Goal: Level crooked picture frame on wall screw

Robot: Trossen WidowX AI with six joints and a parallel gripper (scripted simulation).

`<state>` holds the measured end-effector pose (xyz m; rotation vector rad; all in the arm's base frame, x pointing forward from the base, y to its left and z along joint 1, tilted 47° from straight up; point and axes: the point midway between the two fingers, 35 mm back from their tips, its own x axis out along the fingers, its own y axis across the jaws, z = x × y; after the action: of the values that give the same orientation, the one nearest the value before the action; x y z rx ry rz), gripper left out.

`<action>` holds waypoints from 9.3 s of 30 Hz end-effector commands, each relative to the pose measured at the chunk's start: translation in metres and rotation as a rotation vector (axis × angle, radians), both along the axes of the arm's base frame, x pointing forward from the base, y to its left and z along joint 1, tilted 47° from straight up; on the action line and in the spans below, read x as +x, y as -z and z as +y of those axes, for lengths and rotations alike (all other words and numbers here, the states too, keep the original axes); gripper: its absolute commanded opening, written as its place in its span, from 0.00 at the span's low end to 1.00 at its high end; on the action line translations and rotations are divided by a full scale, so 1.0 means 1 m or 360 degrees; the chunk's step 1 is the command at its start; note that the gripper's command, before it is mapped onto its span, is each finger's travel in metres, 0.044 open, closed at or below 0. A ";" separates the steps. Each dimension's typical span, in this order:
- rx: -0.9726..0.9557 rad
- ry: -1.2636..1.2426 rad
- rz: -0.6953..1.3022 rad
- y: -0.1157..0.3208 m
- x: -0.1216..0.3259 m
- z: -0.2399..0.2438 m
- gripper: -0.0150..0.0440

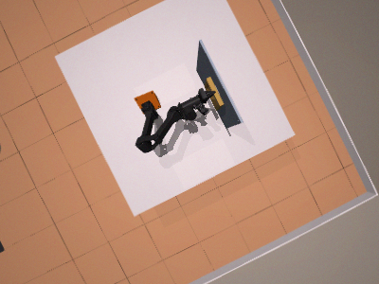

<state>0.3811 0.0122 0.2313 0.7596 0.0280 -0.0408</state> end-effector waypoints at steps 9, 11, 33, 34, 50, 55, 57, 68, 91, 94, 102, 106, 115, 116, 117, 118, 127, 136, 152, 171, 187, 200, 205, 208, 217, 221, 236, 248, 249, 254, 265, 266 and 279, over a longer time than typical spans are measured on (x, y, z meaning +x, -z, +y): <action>0.0000 0.0000 0.0000 0.000 0.000 0.000 0.65; 0.0000 0.0000 0.0000 0.000 0.000 0.000 0.69; 0.0744 0.0022 -0.0013 -0.016 -0.099 0.011 0.69; 0.0754 0.0024 -0.0009 -0.022 -0.102 0.017 0.69; 0.0782 0.0031 0.0002 -0.041 -0.116 0.034 0.69; 0.0782 0.0031 0.0002 -0.041 -0.116 0.034 0.69; 0.0782 0.0031 0.0002 -0.041 -0.116 0.034 0.69; 0.0782 0.0031 0.0002 -0.041 -0.116 0.034 0.69; 0.0782 0.0031 0.0002 -0.041 -0.116 0.034 0.69; 0.0782 0.0031 0.0002 -0.041 -0.116 0.034 0.69; 0.0782 0.0031 0.0002 -0.041 -0.116 0.034 0.69; 0.0782 0.0031 0.0002 -0.041 -0.116 0.034 0.69; 0.0782 0.0031 0.0002 -0.041 -0.116 0.034 0.69; 0.0782 0.0031 0.0002 -0.041 -0.116 0.034 0.69; 0.0782 0.0031 0.0002 -0.041 -0.116 0.034 0.69; 0.0782 0.0031 0.0002 -0.041 -0.116 0.034 0.69; 0.0782 0.0031 0.0002 -0.041 -0.116 0.034 0.69; 0.0589 0.0019 0.0004 -0.008 -0.116 0.009 0.69; 0.0529 0.0018 0.0003 0.003 -0.116 0.001 0.69; 0.0529 0.0017 -0.0003 0.000 -0.060 0.001 0.69; 0.0529 0.0016 -0.0006 0.006 -0.035 0.000 0.69; 0.0529 0.0016 -0.0007 0.005 -0.021 0.000 0.69; 0.0529 0.0016 -0.0008 0.005 -0.012 -0.001 0.69; 0.0529 0.0016 -0.0009 0.006 -0.008 -0.001 0.69; 0.0529 0.0016 -0.0010 0.007 0.004 -0.001 0.69; 0.0529 0.0016 -0.0010 0.007 0.005 -0.001 0.69; 0.0529 0.0016 -0.0010 0.007 0.005 -0.001 0.69; 0.0529 0.0016 -0.0010 0.007 0.005 -0.001 0.69; 0.0529 0.0016 -0.0010 0.007 0.005 -0.001 0.69; 0.0529 0.0016 -0.0010 0.007 0.005 -0.001 0.52; 0.0529 0.0016 -0.0010 0.007 0.005 -0.001 0.29; 0.0529 0.0016 -0.0010 0.007 0.005 -0.001 0.25; 0.0529 0.0016 -0.0010 0.005 0.005 0.000 0.25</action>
<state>0.3858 0.0113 0.2250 1.0952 0.0245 -0.0447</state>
